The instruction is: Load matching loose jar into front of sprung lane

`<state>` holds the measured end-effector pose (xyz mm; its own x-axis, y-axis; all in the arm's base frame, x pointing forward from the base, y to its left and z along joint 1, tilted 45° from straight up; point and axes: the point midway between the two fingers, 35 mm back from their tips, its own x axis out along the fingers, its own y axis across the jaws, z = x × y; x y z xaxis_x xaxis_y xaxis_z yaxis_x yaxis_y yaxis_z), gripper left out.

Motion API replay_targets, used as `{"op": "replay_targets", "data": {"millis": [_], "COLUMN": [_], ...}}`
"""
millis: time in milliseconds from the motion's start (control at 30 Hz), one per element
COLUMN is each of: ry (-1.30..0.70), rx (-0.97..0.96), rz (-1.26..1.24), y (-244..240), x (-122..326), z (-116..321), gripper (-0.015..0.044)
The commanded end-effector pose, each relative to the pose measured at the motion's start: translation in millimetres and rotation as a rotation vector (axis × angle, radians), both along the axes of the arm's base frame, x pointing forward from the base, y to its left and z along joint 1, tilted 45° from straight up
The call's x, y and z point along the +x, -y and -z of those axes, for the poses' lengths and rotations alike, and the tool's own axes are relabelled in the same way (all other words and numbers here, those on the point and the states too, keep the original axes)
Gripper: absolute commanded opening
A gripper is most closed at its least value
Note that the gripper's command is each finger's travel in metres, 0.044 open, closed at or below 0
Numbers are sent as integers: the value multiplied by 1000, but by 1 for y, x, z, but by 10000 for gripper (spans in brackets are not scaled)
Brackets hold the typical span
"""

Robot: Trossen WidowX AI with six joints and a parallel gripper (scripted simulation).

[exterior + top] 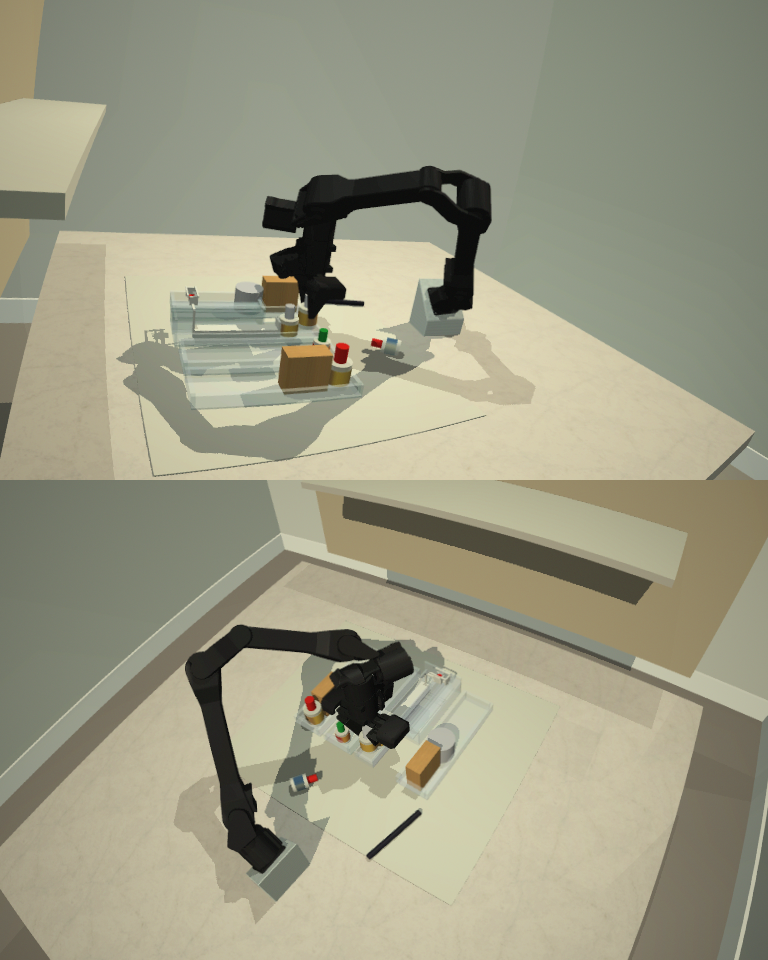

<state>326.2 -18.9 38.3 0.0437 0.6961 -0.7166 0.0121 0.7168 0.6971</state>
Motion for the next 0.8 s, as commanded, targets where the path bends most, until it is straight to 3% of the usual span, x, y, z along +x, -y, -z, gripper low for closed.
{"op": "replay_targets", "data": {"millis": [0,767], "ry": [23,23], "rx": [7,7], "rz": [6,6], "y": [0,-3], "x": [6,7], "z": [-3,1], "gripper": [0,0]}}
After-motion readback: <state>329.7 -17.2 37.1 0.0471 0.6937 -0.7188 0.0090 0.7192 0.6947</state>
